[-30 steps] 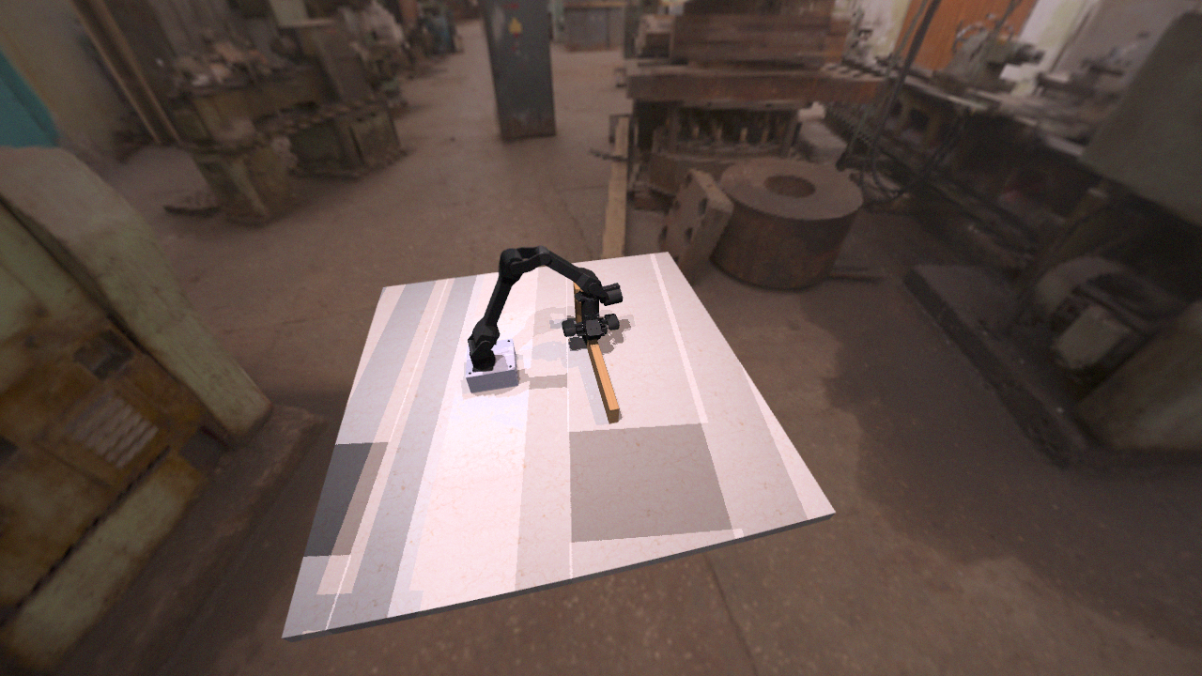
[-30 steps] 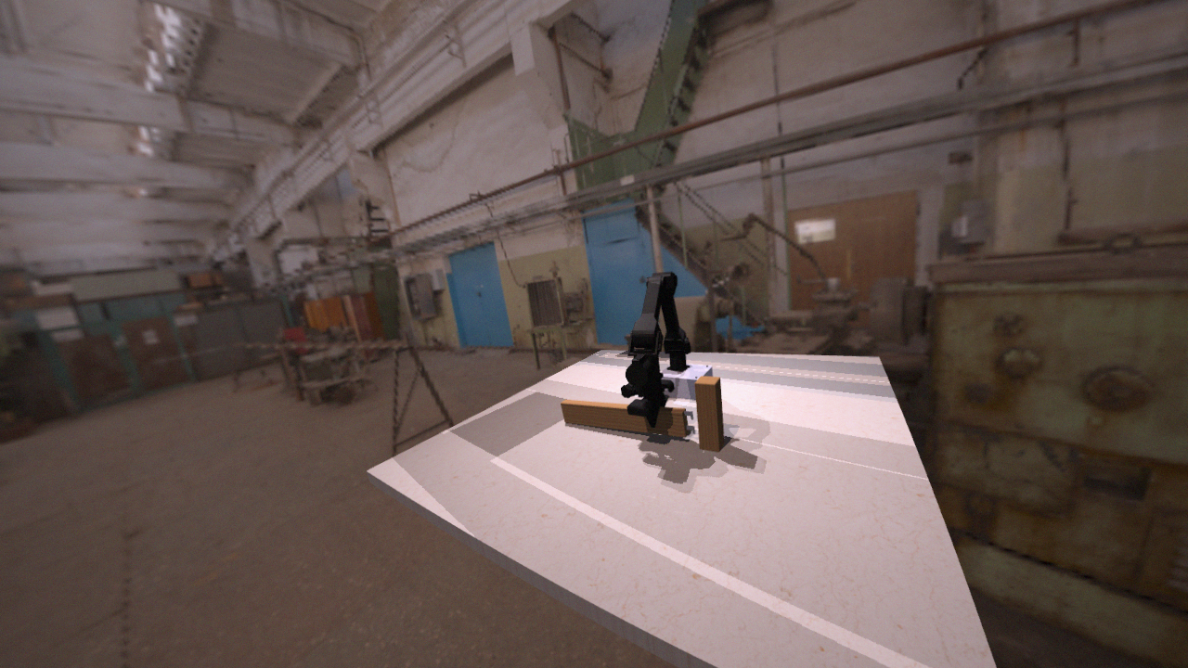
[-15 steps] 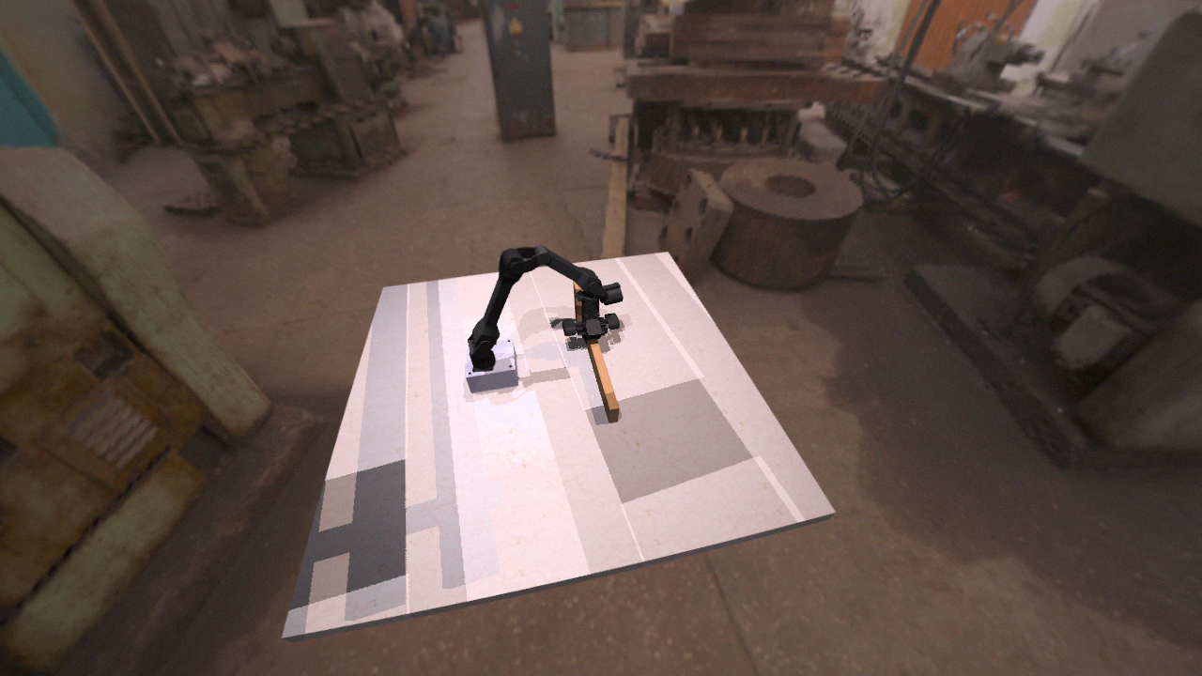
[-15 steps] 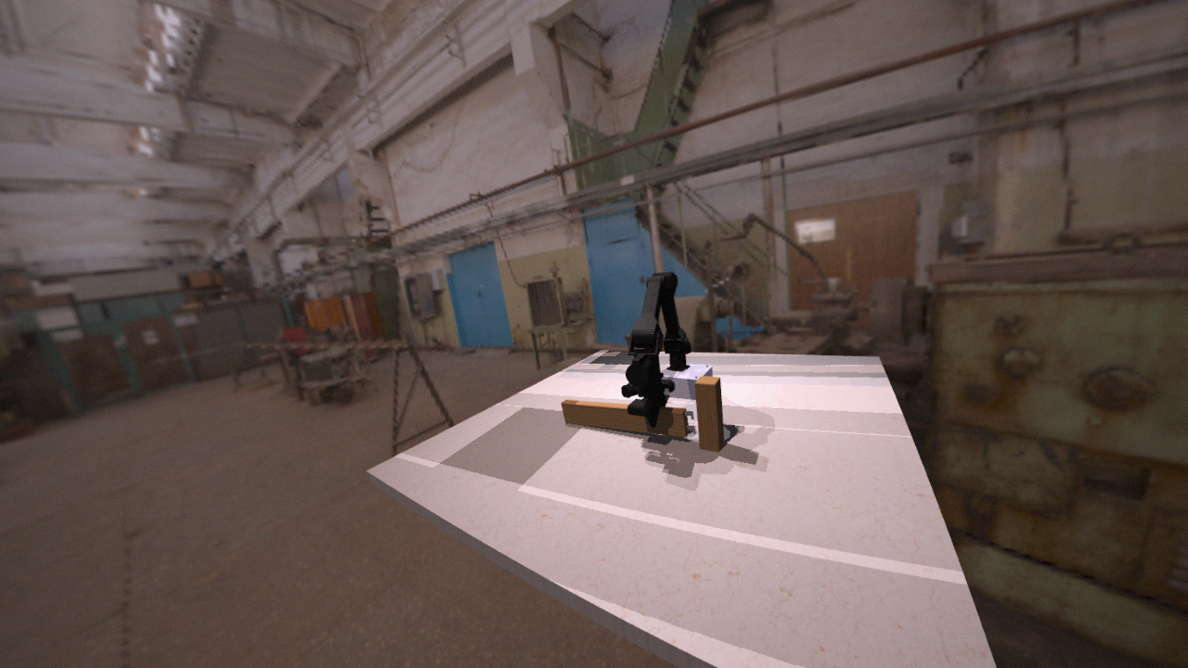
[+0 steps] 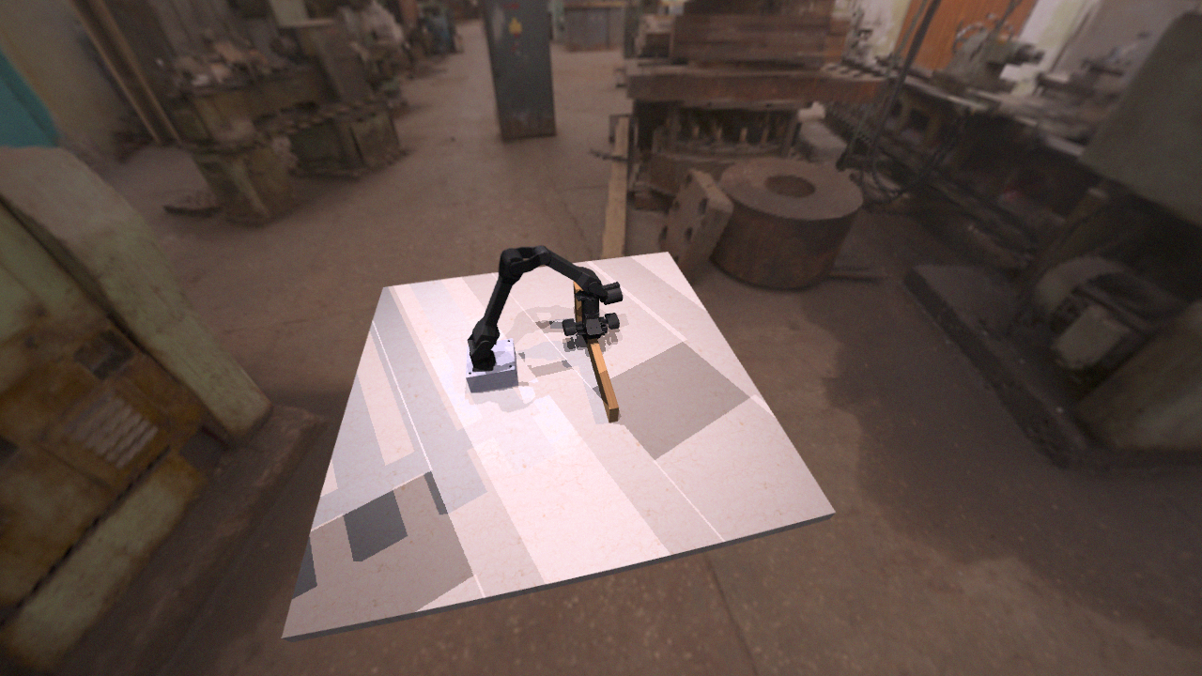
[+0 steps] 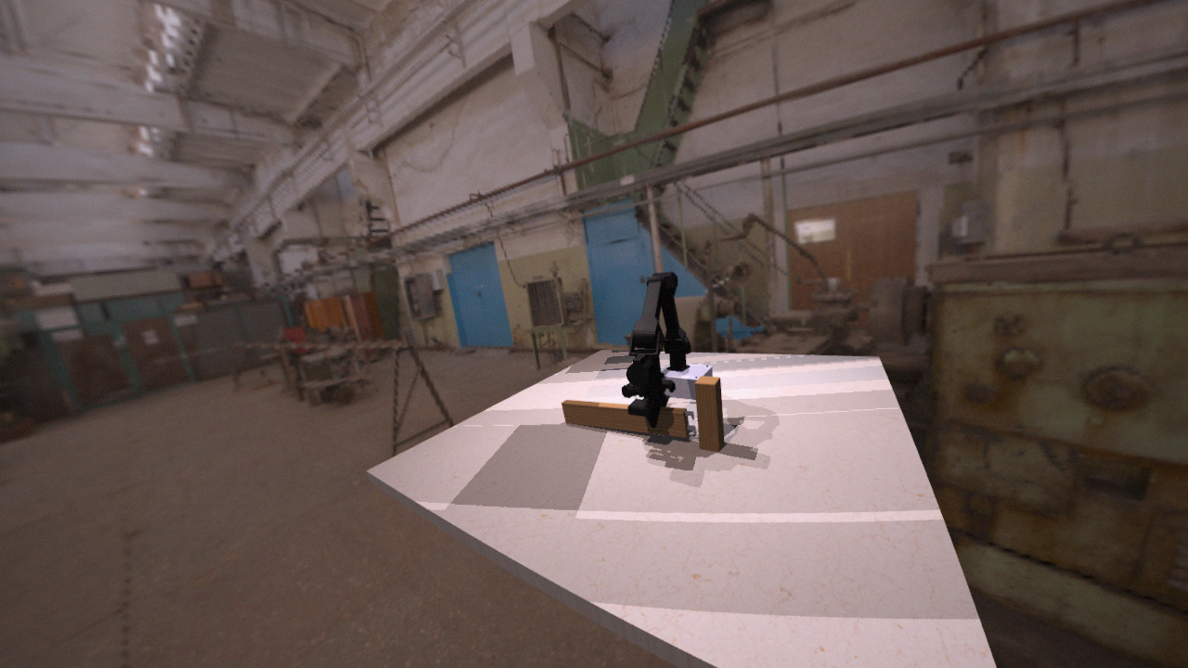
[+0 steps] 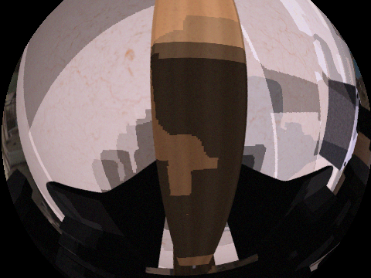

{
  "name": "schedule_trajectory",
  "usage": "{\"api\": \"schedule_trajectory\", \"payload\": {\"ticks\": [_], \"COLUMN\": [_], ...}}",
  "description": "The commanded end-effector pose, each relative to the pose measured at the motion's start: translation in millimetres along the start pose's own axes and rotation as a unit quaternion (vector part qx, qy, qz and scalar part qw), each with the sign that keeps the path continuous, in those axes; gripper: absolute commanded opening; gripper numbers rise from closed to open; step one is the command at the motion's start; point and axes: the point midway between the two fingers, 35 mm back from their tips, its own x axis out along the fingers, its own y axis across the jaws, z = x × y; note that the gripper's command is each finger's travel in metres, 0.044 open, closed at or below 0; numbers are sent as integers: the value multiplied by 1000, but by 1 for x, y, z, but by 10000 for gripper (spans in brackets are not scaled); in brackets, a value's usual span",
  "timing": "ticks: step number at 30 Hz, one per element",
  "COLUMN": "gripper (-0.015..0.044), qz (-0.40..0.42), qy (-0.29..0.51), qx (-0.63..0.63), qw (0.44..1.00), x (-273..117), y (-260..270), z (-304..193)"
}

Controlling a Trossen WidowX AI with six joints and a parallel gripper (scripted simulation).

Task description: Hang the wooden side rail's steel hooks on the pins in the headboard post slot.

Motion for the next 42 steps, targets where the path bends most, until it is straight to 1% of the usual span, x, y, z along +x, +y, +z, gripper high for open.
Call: {"api": "schedule_trajectory", "payload": {"ticks": [1, 42], "gripper": [0, 0], "qz": [2, 2], "qy": [2, 2], "qx": [0, 0], "qw": [1000, 1000], "x": [0, -3], "y": [0, 2], "z": [-2, -5]}}
